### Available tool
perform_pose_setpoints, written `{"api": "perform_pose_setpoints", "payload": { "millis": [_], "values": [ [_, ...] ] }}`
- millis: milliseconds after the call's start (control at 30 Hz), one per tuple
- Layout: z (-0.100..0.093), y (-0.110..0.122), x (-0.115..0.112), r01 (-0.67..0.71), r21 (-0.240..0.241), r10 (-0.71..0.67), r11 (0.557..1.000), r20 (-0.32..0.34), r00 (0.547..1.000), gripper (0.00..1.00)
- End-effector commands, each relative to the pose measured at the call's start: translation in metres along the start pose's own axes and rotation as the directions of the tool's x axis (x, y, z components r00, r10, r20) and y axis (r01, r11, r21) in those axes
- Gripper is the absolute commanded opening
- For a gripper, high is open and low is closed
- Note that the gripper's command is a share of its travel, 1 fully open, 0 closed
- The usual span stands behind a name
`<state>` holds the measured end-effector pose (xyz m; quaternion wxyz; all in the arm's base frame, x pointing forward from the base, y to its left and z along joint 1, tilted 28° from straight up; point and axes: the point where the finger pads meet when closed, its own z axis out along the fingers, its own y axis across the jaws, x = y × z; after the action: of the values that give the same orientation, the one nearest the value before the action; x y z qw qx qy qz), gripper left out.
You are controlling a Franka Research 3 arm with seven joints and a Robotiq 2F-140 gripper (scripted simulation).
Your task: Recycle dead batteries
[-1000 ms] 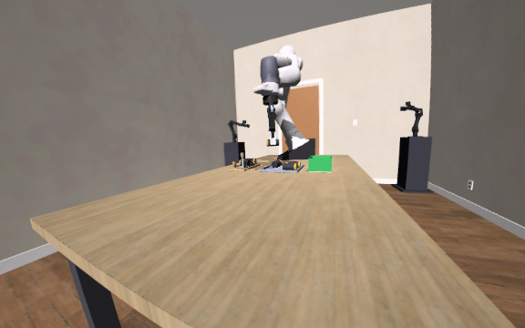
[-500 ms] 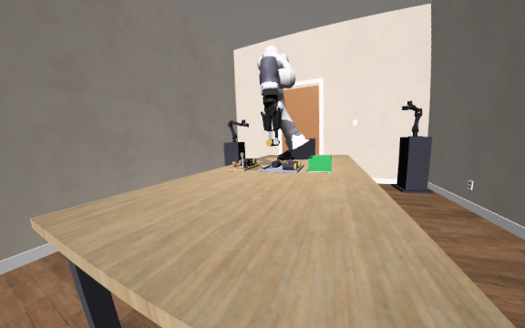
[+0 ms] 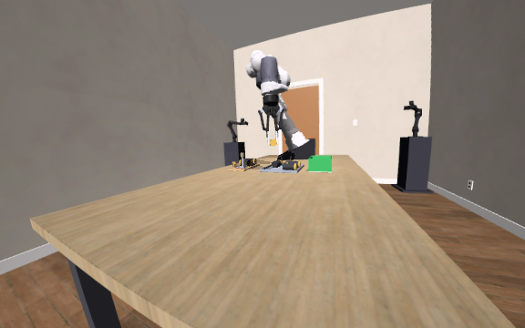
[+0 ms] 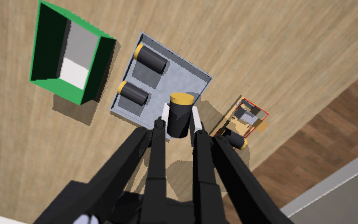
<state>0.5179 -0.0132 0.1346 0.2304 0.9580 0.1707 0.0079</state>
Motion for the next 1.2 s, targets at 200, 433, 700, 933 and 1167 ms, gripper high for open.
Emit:
{"api": "perform_pose_setpoints", "payload": {
  "millis": [200,433,700,933,1167],
  "values": [
    [-0.0007,0.0045,-0.0015,0.693,-0.008,-0.693,0.721,0.016,0.721,0.16],
    [-0.0007,0.0045,-0.0015,0.812,-0.005,-0.812,0.584,0.018,0.584,0.16],
    [-0.0007,0.0045,-0.0015,0.894,-0.002,-0.894,0.448,0.018,0.448,0.16],
    [-0.0007,0.0045,-0.0015,0.907,-0.002,-0.907,0.421,0.018,0.421,0.16],
    [-0.0007,0.0045,-0.0015,0.908,-0.002,-0.908,0.418,0.018,0.418,0.16]
  ]
}}
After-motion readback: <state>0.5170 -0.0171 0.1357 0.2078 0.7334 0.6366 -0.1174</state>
